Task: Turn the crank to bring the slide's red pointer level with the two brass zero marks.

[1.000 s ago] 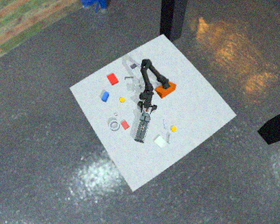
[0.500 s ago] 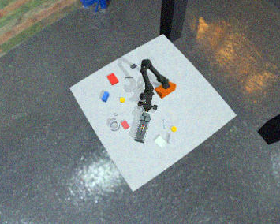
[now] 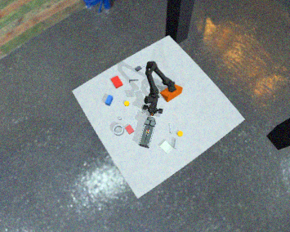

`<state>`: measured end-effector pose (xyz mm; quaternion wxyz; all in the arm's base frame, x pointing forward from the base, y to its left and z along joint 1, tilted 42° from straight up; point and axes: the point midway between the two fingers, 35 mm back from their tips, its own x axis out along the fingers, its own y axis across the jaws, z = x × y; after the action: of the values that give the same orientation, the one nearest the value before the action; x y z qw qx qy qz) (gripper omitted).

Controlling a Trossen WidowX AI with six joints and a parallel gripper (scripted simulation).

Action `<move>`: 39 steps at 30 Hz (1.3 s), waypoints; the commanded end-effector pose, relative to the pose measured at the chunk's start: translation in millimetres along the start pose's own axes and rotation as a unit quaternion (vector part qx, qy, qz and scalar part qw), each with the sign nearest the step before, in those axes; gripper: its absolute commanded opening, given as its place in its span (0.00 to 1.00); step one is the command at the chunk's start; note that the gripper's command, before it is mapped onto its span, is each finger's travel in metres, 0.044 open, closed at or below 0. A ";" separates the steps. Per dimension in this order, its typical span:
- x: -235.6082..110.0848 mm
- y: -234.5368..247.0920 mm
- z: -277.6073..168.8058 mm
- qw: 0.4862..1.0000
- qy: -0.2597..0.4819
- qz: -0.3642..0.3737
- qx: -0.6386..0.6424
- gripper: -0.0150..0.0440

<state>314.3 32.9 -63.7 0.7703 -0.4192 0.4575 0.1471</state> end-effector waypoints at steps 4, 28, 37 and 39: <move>-2.4 -9.7 2.4 1.000 -0.001 -0.005 -0.002 0.25; -7.3 -16.7 7.1 1.000 -0.001 -0.005 -0.002 0.25; -10.4 -19.4 10.0 1.000 -0.001 -0.005 -0.002 0.25; -11.3 -20.1 10.9 1.000 -0.001 -0.005 -0.002 0.25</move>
<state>323.1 30.4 -49.6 0.7670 -0.4201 0.4615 0.1489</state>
